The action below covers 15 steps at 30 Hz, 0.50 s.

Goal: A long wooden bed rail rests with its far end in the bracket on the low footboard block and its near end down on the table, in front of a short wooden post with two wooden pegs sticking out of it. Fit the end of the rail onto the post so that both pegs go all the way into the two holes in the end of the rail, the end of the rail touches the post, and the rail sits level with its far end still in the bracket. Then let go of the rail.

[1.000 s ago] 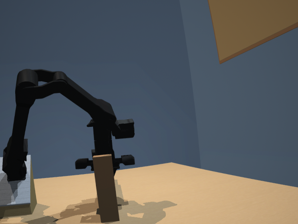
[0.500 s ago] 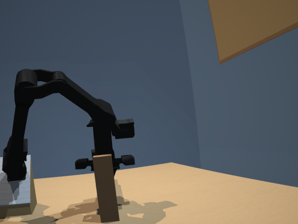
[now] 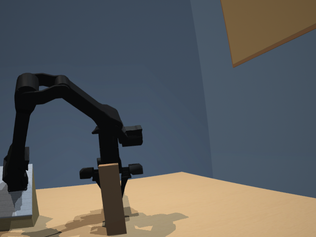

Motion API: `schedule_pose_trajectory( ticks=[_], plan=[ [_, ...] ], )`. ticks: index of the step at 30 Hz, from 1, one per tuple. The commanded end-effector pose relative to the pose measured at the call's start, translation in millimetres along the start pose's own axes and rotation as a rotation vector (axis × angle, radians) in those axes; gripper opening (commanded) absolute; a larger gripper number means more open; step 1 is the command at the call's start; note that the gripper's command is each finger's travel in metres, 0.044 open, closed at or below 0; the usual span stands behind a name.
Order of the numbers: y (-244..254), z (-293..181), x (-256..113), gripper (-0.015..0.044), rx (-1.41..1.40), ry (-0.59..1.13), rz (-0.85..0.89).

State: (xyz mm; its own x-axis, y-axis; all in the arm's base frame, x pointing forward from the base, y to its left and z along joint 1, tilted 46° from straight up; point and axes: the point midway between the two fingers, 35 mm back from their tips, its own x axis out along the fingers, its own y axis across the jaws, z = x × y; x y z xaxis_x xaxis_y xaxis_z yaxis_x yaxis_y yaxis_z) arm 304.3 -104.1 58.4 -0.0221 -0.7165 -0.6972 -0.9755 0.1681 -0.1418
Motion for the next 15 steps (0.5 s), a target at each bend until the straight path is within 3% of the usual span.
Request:
schedule_pose_trajectory(
  ticks=[1, 6, 12, 15],
  plan=[
    [-0.4, -0.3, -0.3, 0.0315, 0.001, 0.002, -0.002],
    [-0.4, -0.3, -0.3, 0.044, 0.001, 0.002, -0.002],
    [-0.5, 1.5, -1.9, 0.044, 0.001, 0.002, -0.002],
    [-0.2, 24.2, -23.3, 0.044, 0.001, 0.003, -0.01]
  ],
)
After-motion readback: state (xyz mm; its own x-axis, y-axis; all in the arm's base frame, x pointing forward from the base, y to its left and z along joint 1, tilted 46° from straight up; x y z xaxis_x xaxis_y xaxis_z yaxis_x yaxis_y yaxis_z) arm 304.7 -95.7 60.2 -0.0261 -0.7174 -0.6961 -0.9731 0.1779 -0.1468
